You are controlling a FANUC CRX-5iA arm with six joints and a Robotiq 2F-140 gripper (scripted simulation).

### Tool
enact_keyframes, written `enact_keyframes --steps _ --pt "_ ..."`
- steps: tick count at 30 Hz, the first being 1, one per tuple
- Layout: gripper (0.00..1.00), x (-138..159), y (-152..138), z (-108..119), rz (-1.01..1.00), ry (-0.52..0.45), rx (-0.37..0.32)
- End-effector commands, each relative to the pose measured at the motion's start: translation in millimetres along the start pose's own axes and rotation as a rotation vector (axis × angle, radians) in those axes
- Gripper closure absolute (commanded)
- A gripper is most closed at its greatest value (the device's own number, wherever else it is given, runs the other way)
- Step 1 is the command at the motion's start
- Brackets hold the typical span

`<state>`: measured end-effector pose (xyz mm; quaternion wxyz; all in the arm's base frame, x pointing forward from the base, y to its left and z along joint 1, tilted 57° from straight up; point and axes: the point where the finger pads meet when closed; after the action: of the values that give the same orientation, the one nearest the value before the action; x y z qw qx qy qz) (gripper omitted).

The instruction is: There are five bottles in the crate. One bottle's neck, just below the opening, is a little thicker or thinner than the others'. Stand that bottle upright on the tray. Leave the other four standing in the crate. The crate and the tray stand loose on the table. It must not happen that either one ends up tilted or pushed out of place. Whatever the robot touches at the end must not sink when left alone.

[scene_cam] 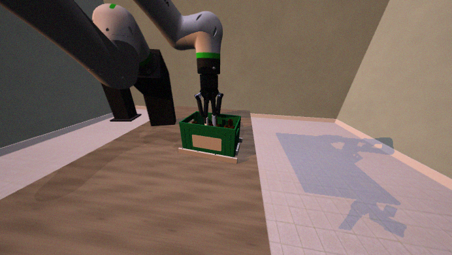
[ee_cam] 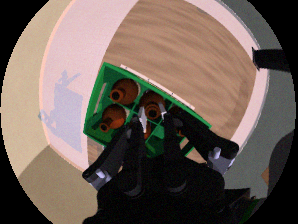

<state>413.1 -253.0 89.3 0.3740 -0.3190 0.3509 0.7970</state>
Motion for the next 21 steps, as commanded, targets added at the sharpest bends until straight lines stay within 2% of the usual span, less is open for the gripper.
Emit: enact_keyframes --steps 1,12,13,21 --pt "0.90 -0.2 -0.3 0.3 0.000 0.000 -0.001" --pt "0.90 -0.2 -0.3 0.3 0.000 0.000 -0.001" --pt "0.56 -0.2 -0.3 0.3 0.000 0.000 -0.001" --pt "0.56 -0.2 -0.3 0.3 0.000 0.000 -0.001"
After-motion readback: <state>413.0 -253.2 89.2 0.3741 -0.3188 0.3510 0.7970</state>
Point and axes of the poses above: the point where the finger pads meet when closed, its own z axis back along the fingers, its own y axis across the jaws, x = y × z, and after that the axes turned 5 degrees about z, right-handed
